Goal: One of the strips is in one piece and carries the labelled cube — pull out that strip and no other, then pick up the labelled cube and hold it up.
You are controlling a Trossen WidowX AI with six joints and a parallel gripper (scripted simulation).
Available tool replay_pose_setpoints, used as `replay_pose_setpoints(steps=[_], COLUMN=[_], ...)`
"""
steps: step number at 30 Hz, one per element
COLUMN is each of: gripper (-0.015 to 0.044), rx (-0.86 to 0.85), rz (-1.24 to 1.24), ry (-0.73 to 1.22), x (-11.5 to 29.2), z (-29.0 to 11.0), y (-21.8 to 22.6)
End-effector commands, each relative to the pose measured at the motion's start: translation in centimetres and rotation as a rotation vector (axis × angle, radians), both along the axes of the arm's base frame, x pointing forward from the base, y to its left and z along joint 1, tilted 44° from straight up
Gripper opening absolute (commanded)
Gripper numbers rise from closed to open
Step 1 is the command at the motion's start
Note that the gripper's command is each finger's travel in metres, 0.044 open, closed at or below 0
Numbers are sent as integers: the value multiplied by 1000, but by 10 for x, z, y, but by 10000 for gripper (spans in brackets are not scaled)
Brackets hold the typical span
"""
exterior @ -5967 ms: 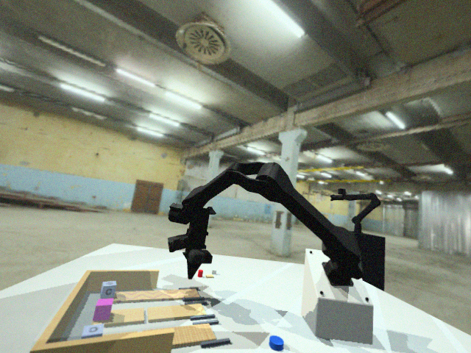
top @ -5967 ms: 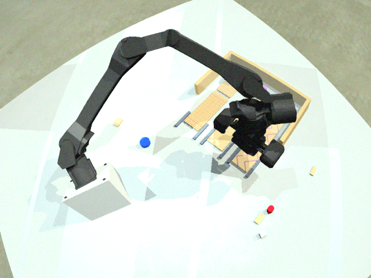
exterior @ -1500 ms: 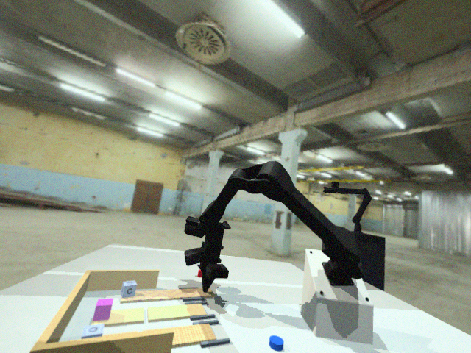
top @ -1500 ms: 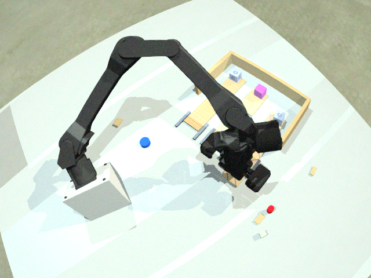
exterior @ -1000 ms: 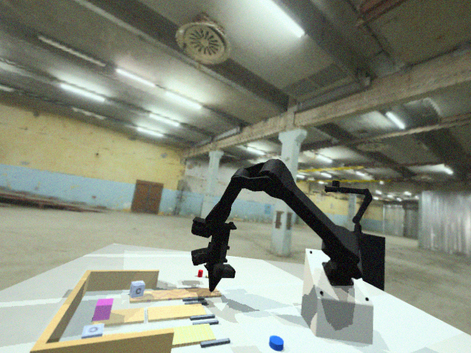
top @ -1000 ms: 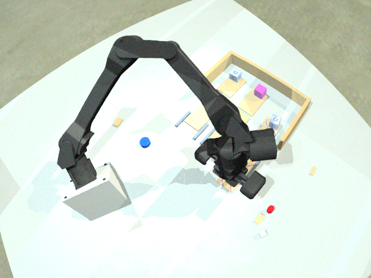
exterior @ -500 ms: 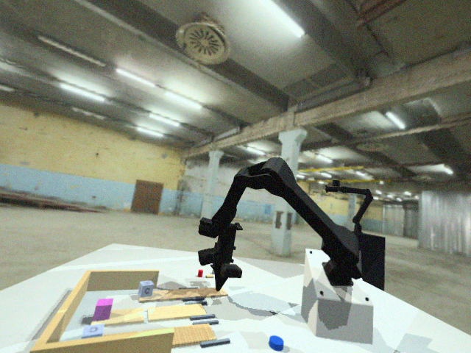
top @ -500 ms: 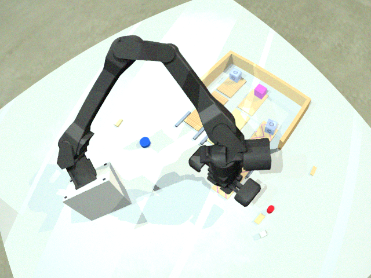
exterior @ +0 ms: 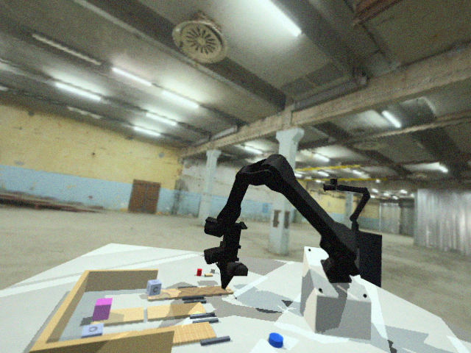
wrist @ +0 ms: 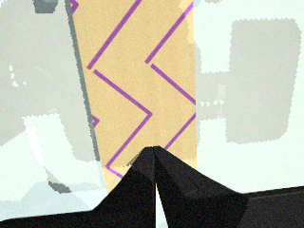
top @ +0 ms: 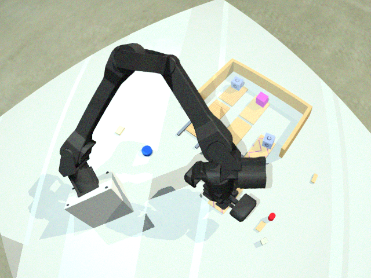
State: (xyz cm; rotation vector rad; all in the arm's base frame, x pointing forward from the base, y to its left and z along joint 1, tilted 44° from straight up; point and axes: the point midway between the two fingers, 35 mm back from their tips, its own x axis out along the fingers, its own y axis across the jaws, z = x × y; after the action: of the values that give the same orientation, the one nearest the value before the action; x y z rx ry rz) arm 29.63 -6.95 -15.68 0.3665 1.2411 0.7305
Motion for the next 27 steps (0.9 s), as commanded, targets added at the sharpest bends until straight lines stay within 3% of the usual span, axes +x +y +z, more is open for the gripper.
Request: replay_pose_setpoints(steps=[1,27], gripper=[0,0], rx=[5,3], rz=[12,12], ry=[28,30], x=[-16,-54], z=[-6,-18], y=[5,-2])
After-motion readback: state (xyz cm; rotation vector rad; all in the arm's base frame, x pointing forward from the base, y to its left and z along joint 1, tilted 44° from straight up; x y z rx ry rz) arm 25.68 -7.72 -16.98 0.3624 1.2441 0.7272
